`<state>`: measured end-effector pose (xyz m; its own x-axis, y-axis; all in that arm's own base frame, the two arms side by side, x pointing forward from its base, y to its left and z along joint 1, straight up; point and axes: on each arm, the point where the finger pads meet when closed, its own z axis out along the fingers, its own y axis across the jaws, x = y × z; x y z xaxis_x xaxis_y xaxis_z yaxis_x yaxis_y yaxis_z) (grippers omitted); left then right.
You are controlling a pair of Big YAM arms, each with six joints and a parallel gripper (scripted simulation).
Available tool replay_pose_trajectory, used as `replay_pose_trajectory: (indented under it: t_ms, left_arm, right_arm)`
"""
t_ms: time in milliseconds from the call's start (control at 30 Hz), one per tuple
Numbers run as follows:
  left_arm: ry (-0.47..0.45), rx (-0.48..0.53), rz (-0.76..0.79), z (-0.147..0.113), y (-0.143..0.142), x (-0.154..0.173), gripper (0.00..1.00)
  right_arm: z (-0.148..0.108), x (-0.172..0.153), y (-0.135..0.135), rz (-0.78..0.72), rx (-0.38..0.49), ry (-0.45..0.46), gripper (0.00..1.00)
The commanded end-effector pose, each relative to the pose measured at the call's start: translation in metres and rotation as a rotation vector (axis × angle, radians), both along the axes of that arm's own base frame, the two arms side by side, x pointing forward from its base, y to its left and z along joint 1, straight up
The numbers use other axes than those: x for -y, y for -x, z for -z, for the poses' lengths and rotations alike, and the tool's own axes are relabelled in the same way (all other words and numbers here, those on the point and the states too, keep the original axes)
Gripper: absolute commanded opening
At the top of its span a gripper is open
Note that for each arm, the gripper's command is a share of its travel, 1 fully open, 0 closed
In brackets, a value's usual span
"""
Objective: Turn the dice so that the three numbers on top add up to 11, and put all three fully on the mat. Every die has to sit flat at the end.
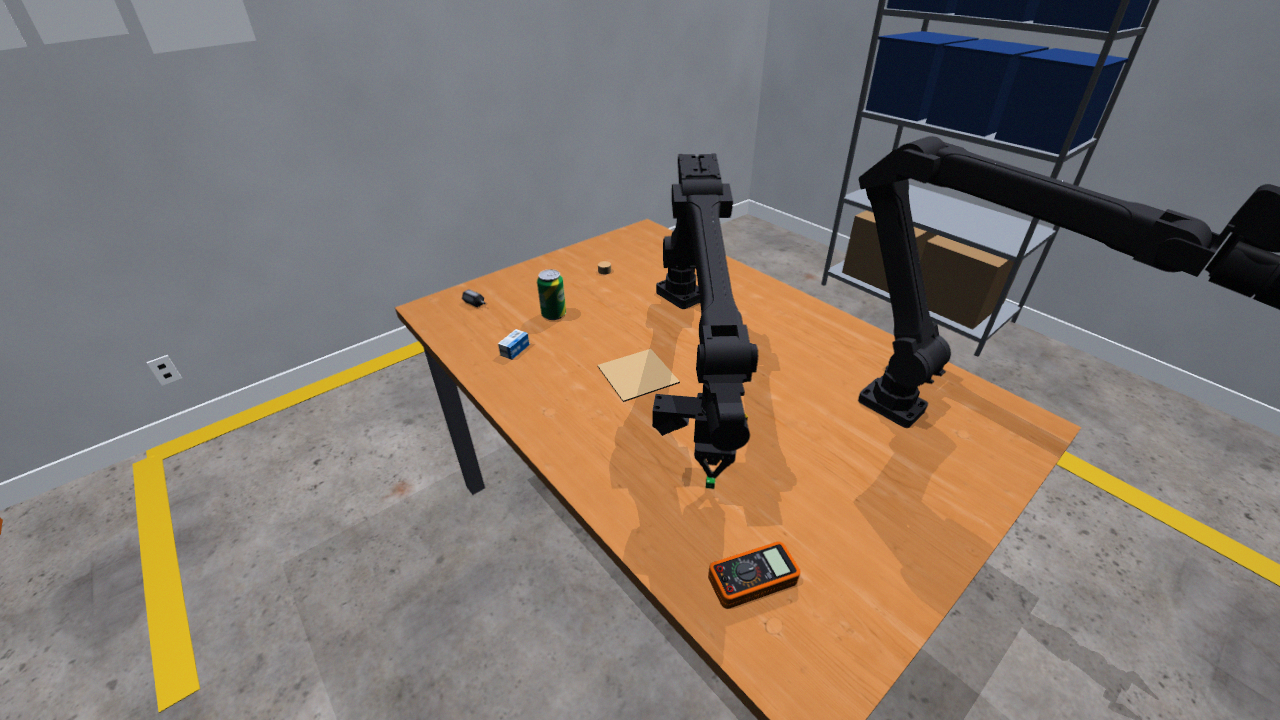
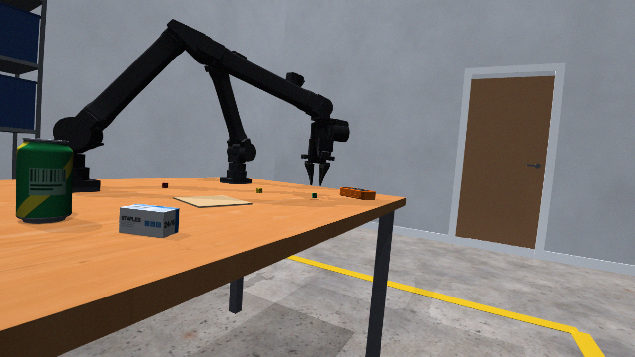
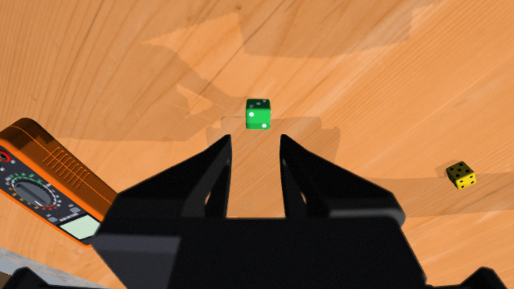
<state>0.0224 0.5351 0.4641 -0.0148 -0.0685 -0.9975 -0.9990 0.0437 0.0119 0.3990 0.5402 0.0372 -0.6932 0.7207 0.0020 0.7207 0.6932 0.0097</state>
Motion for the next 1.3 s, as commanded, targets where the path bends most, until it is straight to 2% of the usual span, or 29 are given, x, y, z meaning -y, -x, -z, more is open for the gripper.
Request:
replay_pose_trajectory:
  t_ms: [0, 400, 1267]
  left_arm:
    - [-0.069, 0.014, -0.013, -0.036, 0.006, -0.01, 1.0]
    - [-0.069, 0.014, -0.013, -0.036, 0.006, -0.01, 1.0]
    - [-0.069, 0.014, -0.013, -0.036, 0.006, -0.01, 1.0]
  right_arm:
    - [0.018, 0.002, -0.004, 0.014, -0.006, 0.009, 0.3]
    - [0.028, 0.004, -0.002, 0.013, -0.012, 0.017, 0.3]
    - [0.029, 0.006, -0.004, 0.013, -0.012, 0.017, 0.3]
